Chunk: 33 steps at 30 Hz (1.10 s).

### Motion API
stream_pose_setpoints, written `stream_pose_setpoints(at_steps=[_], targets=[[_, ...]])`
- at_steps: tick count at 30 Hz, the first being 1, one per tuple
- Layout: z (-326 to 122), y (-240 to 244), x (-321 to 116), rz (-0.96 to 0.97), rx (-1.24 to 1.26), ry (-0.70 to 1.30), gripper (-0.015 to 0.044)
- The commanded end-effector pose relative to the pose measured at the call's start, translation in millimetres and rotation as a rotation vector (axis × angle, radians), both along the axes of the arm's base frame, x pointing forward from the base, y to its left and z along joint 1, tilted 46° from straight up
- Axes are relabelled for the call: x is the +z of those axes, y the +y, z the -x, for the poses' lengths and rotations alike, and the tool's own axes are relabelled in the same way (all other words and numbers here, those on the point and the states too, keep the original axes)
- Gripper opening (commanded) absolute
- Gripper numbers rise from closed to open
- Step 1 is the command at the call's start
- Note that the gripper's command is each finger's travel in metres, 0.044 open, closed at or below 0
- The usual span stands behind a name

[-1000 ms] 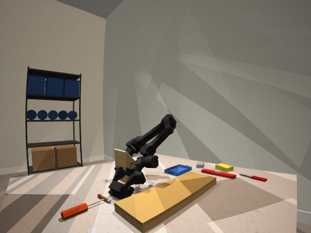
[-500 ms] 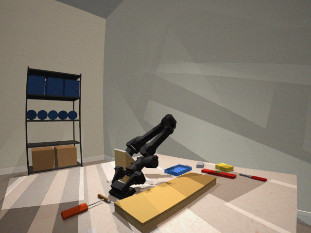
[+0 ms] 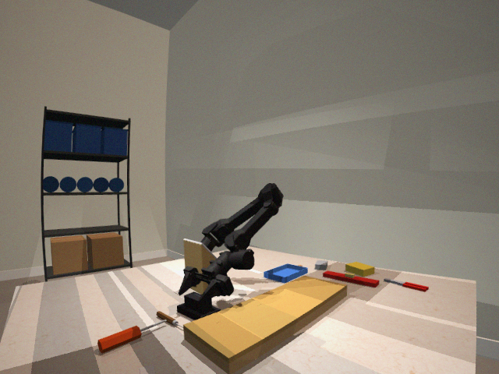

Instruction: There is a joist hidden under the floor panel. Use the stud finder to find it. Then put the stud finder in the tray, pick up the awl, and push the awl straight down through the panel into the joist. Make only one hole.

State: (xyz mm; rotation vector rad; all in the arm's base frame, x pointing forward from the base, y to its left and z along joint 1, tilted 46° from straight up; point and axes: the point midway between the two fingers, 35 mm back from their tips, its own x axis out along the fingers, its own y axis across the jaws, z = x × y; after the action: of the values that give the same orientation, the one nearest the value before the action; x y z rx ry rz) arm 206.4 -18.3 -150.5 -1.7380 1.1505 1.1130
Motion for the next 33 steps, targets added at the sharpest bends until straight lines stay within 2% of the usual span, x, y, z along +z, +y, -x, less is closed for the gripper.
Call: stream_pose_setpoints(at_steps=[1, 33], targets=[[0.4, 0.8, 2.2, 0.000, 0.000, 0.000, 0.0440], [4.7, 6.4, 25.1, -0.001, 0.000, 0.001, 0.0440]])
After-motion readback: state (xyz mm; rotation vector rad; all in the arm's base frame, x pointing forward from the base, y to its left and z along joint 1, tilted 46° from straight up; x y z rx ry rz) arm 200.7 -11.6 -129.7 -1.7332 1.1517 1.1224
